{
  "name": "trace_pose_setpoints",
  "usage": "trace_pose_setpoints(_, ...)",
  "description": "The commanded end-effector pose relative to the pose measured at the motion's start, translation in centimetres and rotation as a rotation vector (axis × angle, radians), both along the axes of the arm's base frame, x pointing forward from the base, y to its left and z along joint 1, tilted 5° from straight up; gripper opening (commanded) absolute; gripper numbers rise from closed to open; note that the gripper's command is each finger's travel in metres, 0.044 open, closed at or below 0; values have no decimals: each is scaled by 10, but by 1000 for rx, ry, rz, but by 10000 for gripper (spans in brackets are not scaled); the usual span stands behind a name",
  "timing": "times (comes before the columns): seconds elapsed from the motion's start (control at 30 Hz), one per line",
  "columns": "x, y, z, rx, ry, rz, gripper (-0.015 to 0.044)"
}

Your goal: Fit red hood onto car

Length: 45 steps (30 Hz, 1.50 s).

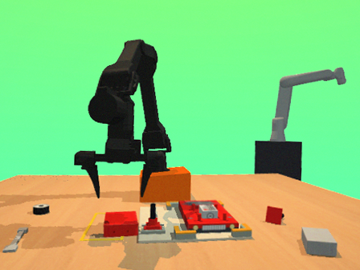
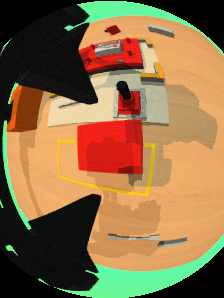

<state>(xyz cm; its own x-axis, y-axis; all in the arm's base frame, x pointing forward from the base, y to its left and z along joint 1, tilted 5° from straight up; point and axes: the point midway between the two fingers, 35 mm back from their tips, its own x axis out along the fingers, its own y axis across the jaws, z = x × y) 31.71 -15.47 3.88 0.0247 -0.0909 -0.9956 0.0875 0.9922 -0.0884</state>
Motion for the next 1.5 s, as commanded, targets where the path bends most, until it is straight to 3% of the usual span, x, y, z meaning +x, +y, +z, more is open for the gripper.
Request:
trace_pose_setpoints(0.0,-3,0,-6,0,11,-5,440)
trace_pose_setpoints(1.47,-5,-2,-37,0,12,-5,440)
